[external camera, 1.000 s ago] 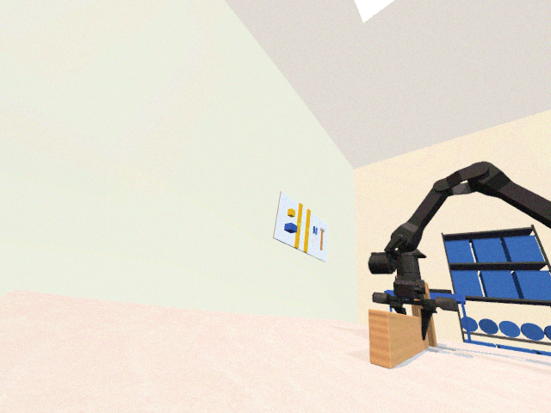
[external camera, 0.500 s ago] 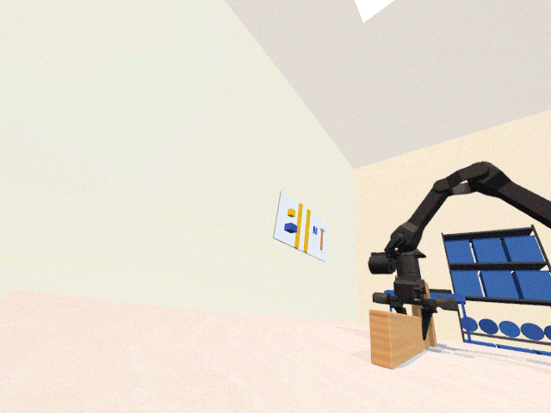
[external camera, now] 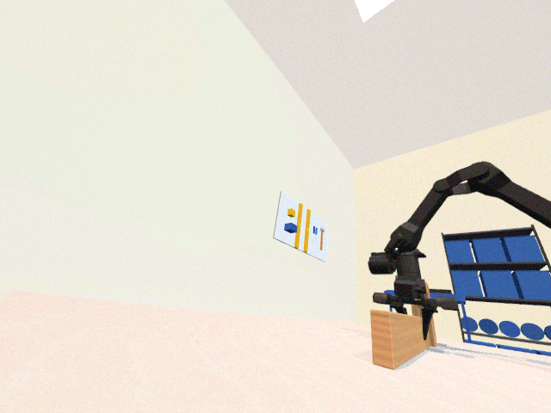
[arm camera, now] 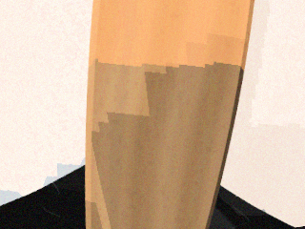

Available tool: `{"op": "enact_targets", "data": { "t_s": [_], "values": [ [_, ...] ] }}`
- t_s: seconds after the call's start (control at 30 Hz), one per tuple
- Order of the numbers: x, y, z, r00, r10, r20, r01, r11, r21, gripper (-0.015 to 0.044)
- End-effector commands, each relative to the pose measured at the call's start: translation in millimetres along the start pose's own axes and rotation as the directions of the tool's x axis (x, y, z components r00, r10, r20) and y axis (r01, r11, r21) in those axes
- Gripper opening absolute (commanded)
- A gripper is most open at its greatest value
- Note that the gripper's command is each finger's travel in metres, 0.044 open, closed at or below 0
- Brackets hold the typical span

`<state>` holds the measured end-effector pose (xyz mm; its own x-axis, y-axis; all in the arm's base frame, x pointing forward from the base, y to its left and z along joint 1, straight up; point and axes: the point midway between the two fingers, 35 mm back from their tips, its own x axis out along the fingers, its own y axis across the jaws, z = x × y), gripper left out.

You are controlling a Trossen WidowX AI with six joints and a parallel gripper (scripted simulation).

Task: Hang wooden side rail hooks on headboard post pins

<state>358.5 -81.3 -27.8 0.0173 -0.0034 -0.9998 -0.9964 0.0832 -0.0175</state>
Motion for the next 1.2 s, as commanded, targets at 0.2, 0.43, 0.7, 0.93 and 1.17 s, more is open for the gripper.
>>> {"op": "enact_targets", "data": {
  "t_s": [0.2, 0.43, 0.7, 0.93, 1.17],
  "values": [
    [-7.0, -1.8, -0.2, 1.000, -0.011, -0.001, 0.011, 1.000, -0.007, 0.0000],
    [-8.2, -1.8, -0.2, 1.000, -0.011, -0.001, 0.011, 1.000, -0.007, 0.0000],
    [-9.5, -1.7, -0.2, 1.000, -0.011, -0.001, 0.011, 1.000, -0.007, 0.0000],
    [-10.7, -1.7, -0.2, 1.000, -0.011, -0.001, 0.011, 1.000, -0.007, 0.0000],
    [-11.8, -1.7, -0.2, 1.000, -0.011, -0.001, 0.011, 1.000, -0.007, 0.0000]
  ]
}}
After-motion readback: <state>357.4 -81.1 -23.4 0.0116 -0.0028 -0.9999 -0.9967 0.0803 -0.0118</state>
